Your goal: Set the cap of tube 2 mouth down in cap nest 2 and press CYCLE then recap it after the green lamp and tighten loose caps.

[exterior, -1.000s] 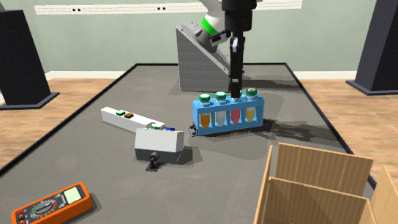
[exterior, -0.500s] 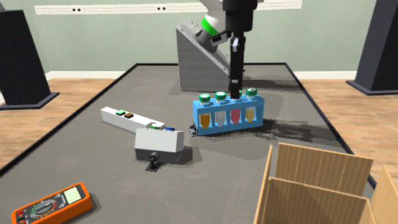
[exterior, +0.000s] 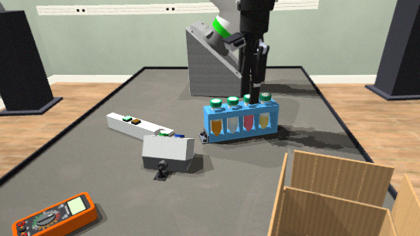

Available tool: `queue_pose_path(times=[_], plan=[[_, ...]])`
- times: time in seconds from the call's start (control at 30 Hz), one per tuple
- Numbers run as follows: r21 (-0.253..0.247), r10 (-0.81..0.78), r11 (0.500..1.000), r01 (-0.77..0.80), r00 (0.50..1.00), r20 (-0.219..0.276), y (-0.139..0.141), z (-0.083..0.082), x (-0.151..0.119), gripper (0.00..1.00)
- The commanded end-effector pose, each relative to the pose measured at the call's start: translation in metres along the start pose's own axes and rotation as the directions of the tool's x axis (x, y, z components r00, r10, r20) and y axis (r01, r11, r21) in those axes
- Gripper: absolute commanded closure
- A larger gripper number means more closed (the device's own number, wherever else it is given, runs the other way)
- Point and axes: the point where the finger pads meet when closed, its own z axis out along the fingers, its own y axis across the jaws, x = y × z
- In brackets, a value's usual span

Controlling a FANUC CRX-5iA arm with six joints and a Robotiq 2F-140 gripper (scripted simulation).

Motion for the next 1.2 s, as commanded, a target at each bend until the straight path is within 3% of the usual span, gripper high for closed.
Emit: queue_pose_path(times=[0.0, 0.1, 0.33, 0.37, 0.83, 1.0, 1.17], plan=[[0.02, -0.275, 0.961, 0.275, 0.961, 0.016, -0.0001, -0.0006, 0.0005, 0.59], [0.024, -0.402, 0.915, 0.402, 0.915, 0.015, -0.0001, -0.0006, 0.0005, 0.59], [0.024, -0.402, 0.915, 0.402, 0.915, 0.015, -0.0001, -0.0006, 0.0005, 0.59], [0.024, -0.402, 0.915, 0.402, 0.915, 0.015, -0.0001, -0.0006, 0.0005, 0.7], [0.024, -0.402, 0.915, 0.402, 0.915, 0.014, -0.0001, -0.0006, 0.0005, 0.7], [0.019, -0.164, 0.986, 0.163, 0.986, 0.02, -0.0001, -0.0006, 0.0006, 0.7], [0.014, 0.086, 0.996, -0.086, 0.996, 0.024, -0.0001, -0.0006, 0.0006, 0.7]])
